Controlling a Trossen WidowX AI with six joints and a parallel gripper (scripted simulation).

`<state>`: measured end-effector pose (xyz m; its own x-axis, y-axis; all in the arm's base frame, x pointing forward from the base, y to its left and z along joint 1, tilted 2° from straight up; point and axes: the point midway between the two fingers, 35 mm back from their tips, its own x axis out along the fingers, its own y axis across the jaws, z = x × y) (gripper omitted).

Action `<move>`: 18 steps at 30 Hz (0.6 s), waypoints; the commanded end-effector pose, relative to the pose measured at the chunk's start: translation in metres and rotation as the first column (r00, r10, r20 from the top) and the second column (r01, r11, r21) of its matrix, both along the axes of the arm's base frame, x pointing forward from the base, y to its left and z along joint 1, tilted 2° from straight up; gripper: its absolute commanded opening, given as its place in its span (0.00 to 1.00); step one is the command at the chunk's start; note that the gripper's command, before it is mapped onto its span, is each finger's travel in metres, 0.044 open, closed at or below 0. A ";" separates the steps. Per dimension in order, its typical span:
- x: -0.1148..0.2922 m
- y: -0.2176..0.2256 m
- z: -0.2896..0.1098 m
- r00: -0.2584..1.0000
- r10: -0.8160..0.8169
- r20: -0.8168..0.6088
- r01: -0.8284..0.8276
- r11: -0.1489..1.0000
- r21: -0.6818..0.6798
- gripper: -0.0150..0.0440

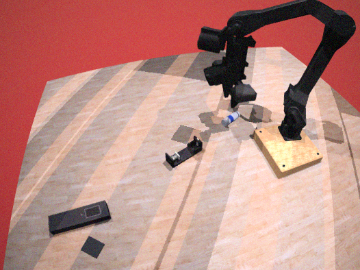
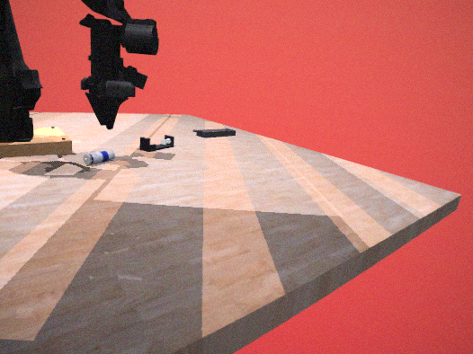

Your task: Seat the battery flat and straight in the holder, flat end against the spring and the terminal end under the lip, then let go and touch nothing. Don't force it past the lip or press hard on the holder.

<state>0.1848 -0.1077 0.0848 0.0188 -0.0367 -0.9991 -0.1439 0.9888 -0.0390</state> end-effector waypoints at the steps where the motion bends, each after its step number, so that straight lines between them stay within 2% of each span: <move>1: -0.013 -0.001 -0.024 0.906 0.423 -0.036 -0.423 0.906 0.011 0.66; 18: -0.012 -0.002 -0.030 0.906 0.423 -0.036 -0.423 0.906 0.011 0.66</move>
